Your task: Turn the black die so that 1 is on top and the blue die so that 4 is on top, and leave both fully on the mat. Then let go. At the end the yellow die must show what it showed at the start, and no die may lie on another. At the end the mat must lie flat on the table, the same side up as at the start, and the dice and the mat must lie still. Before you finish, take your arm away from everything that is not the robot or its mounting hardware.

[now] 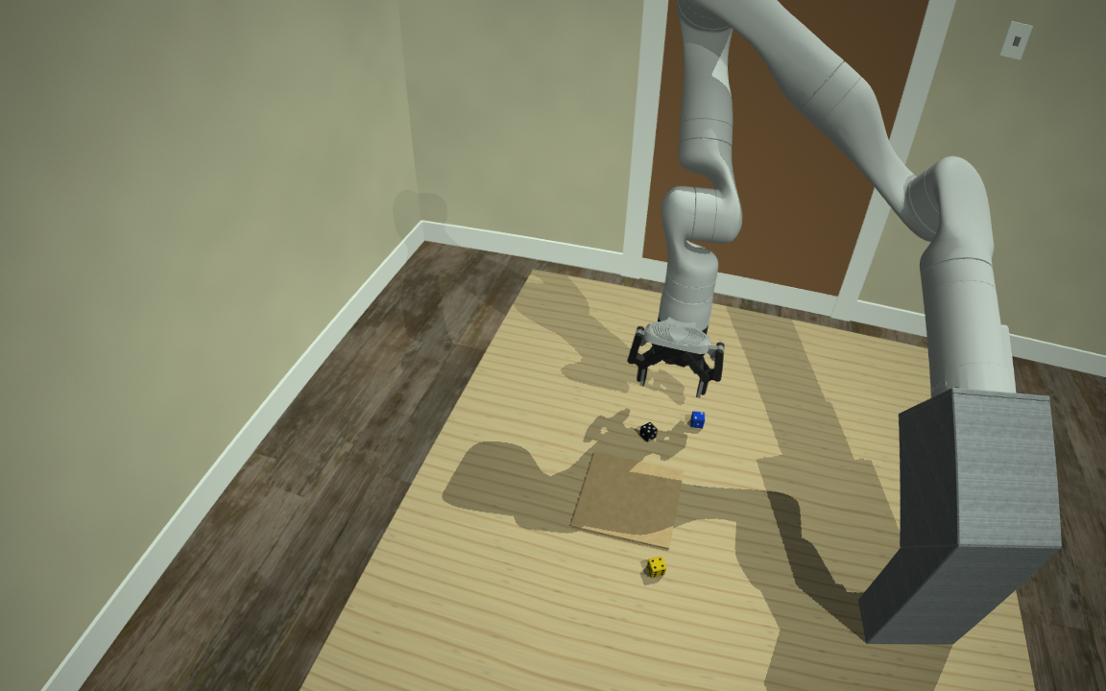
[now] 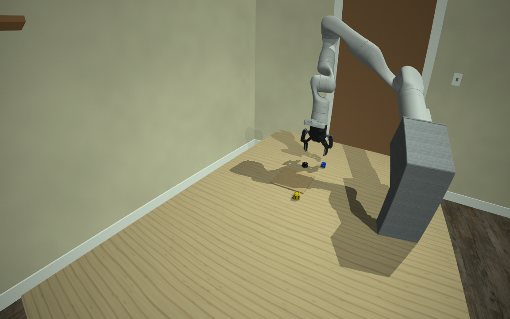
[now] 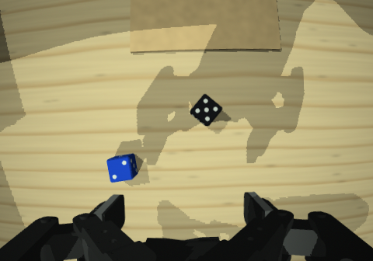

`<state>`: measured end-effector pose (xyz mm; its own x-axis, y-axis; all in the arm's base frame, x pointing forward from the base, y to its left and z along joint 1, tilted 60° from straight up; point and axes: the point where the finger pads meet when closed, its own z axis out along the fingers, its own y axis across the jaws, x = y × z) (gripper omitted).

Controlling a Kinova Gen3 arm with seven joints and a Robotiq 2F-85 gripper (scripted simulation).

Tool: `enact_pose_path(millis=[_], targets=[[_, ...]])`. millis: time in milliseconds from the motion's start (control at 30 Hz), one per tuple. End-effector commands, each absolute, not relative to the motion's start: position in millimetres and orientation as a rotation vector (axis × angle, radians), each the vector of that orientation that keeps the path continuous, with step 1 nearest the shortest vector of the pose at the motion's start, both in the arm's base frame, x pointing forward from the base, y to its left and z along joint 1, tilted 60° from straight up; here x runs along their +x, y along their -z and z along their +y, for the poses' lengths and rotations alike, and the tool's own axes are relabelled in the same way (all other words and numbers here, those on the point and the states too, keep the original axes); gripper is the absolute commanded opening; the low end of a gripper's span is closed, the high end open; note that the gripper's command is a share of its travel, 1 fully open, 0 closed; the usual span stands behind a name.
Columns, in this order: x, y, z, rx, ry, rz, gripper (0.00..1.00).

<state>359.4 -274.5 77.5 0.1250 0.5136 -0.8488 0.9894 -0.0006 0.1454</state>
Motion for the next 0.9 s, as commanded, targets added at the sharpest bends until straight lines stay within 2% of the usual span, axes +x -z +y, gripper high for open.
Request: enact_pose_path(millis=[0, 867], targets=[[367.8, -74.0, -271.6, 1.617, 0.767, 1.496, 1.0], [376.2, -70.7, -268.9, 1.617, 0.767, 1.496, 1.0]])
